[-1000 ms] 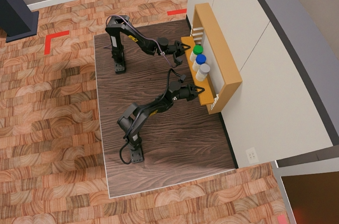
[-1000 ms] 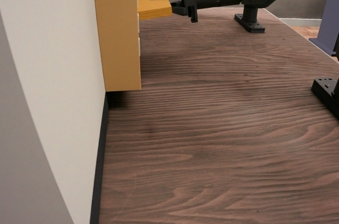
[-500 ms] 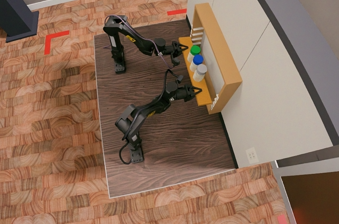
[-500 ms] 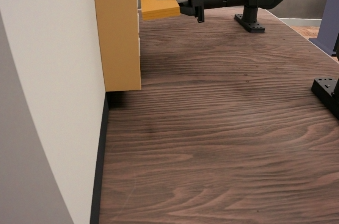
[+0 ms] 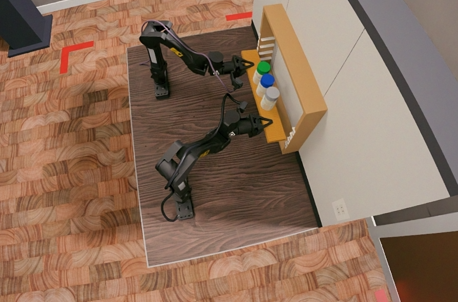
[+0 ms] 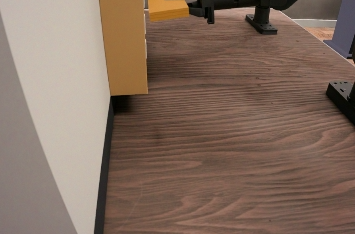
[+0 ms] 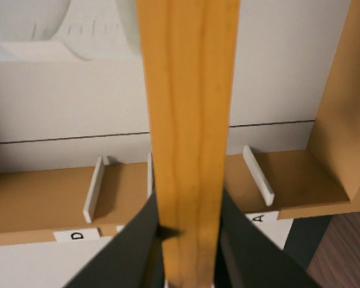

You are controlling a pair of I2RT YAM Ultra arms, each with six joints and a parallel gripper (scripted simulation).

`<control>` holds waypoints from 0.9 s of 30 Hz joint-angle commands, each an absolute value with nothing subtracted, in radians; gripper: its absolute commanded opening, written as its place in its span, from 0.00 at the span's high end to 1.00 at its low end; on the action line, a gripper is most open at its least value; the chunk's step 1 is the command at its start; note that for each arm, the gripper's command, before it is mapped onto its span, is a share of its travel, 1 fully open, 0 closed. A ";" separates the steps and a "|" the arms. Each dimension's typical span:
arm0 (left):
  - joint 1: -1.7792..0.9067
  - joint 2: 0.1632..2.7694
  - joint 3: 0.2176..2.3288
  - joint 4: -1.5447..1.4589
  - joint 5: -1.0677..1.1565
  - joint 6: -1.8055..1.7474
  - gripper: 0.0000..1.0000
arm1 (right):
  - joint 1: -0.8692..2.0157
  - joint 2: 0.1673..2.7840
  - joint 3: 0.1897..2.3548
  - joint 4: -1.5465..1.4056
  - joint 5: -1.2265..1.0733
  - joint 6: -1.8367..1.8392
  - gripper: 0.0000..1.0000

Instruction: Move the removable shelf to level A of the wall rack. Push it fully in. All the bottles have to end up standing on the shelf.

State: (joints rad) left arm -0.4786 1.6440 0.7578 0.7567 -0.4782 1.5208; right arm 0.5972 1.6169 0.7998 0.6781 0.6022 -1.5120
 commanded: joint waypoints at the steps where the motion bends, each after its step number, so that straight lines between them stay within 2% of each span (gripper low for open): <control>1: -0.482 1.606 0.758 0.842 -0.501 1.566 1.00 | 0.603 1.577 0.808 0.763 0.621 -1.565 1.00; 27: -0.483 1.615 0.750 0.859 -0.501 1.566 1.00 | 0.603 1.585 0.800 0.778 0.621 -1.565 1.00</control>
